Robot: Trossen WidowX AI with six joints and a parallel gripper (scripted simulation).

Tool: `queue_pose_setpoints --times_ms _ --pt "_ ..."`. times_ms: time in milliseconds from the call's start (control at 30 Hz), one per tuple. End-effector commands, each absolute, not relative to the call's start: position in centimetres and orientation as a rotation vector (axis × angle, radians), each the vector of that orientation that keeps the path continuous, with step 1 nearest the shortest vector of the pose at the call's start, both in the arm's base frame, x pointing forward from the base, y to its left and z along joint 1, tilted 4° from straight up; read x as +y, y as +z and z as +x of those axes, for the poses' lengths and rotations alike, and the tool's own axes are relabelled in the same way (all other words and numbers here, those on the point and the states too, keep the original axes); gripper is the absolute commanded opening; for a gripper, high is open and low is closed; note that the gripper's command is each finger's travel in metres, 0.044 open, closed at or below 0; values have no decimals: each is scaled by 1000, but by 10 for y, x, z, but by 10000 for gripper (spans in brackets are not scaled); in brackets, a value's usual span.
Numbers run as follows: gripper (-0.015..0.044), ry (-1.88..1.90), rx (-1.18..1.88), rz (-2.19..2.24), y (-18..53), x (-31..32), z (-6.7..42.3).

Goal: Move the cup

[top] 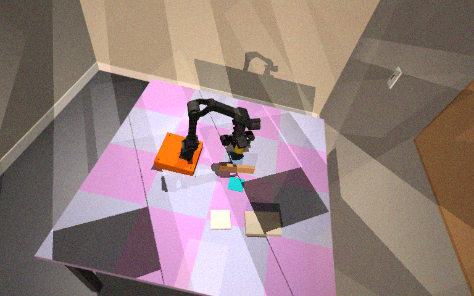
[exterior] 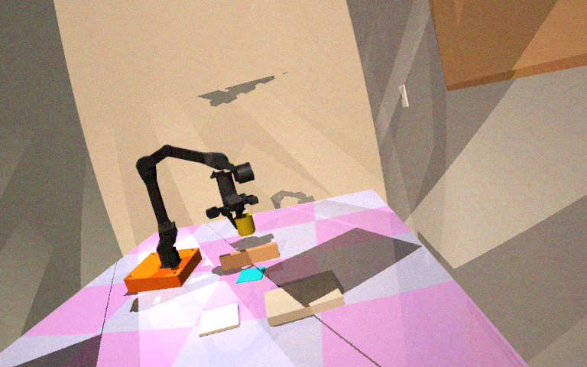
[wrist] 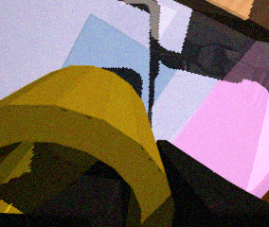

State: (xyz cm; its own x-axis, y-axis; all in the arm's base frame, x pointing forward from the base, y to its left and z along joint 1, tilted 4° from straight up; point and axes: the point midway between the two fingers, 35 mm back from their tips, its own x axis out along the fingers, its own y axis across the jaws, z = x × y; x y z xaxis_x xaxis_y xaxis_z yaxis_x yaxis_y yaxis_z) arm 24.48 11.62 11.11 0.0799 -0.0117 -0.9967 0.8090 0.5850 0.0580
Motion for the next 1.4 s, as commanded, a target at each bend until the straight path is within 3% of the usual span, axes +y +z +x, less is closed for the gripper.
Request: queue_pose_setpoints --times_ms 0,1367 --pt "0 -709 1364 750 111 116 245" --pt "0 -717 1356 747 115 55 262"
